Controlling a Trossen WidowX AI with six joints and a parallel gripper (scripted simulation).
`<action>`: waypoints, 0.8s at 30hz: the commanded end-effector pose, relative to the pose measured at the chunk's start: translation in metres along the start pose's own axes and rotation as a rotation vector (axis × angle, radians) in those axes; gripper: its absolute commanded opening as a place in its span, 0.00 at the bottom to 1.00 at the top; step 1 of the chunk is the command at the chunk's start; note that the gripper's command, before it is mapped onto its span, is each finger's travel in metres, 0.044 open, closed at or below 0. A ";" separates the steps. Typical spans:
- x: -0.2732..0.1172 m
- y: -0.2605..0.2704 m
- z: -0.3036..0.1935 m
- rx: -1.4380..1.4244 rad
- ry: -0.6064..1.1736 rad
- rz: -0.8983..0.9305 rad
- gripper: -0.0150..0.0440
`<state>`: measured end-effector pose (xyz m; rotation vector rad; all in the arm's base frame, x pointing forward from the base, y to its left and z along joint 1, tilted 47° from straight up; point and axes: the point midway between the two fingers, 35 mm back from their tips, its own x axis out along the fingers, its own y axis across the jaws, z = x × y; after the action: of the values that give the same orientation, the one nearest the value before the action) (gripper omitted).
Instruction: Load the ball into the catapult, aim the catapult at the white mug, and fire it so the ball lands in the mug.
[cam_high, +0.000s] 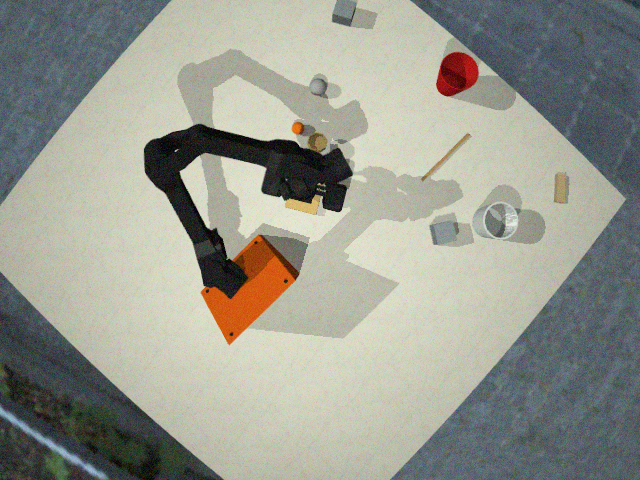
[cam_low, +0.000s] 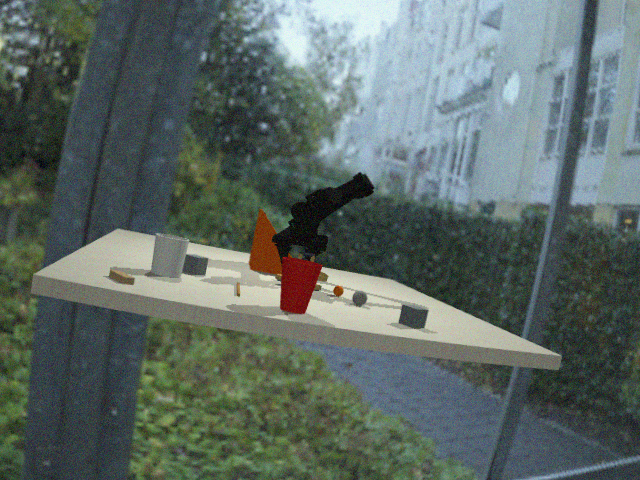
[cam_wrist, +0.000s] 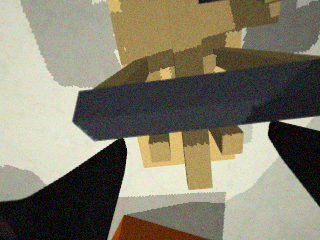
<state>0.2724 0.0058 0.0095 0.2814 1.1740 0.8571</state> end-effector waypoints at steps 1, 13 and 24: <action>0.007 0.002 -0.001 0.006 0.001 0.007 1.00; 0.013 0.002 -0.001 0.000 0.000 0.004 0.82; 0.013 0.002 -0.001 0.000 0.000 0.004 0.47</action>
<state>0.2722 0.0164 0.0015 0.2861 1.1744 0.8606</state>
